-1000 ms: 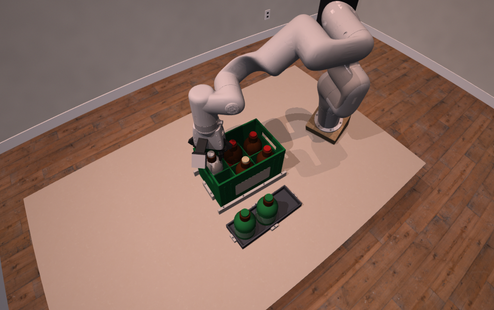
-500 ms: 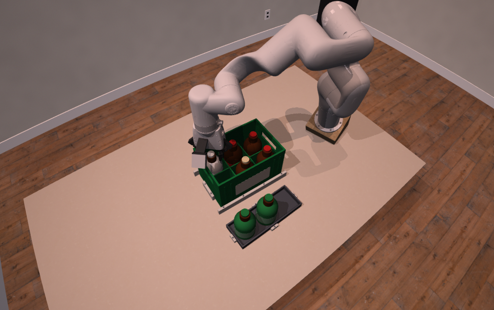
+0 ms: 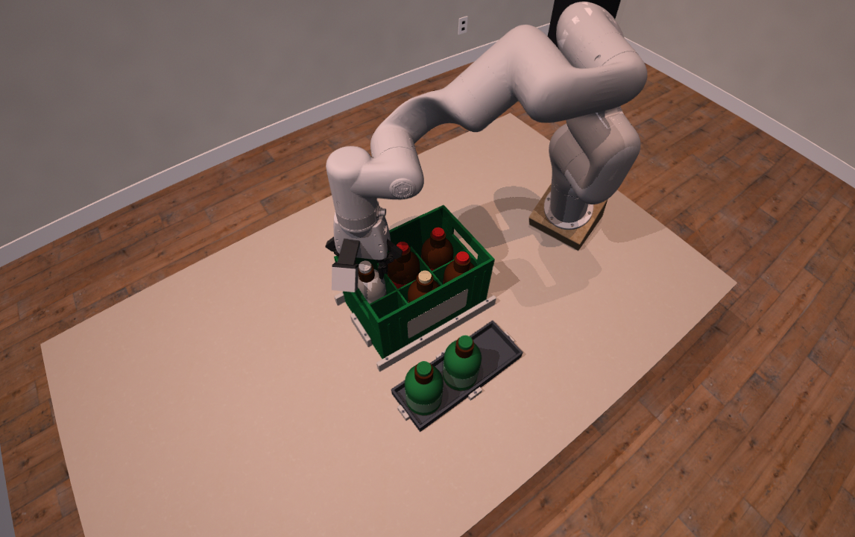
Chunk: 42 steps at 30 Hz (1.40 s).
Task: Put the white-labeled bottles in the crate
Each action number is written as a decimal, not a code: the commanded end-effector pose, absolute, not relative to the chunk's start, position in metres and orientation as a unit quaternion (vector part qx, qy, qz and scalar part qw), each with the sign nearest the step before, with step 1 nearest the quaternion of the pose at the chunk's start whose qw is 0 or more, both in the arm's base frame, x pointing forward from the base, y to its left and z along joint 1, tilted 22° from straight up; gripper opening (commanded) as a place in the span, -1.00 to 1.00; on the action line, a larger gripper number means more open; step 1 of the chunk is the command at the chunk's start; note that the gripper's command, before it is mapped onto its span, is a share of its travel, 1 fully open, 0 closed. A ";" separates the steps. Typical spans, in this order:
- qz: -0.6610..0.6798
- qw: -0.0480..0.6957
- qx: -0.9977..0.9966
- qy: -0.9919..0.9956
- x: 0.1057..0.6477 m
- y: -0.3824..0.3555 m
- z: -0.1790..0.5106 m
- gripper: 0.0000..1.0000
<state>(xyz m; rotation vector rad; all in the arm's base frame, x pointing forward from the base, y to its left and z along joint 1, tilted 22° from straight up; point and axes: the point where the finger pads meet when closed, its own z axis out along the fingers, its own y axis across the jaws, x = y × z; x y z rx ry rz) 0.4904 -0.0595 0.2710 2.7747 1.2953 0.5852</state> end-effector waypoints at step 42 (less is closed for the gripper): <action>0.189 0.013 0.890 0.415 0.471 -0.067 0.326 0.30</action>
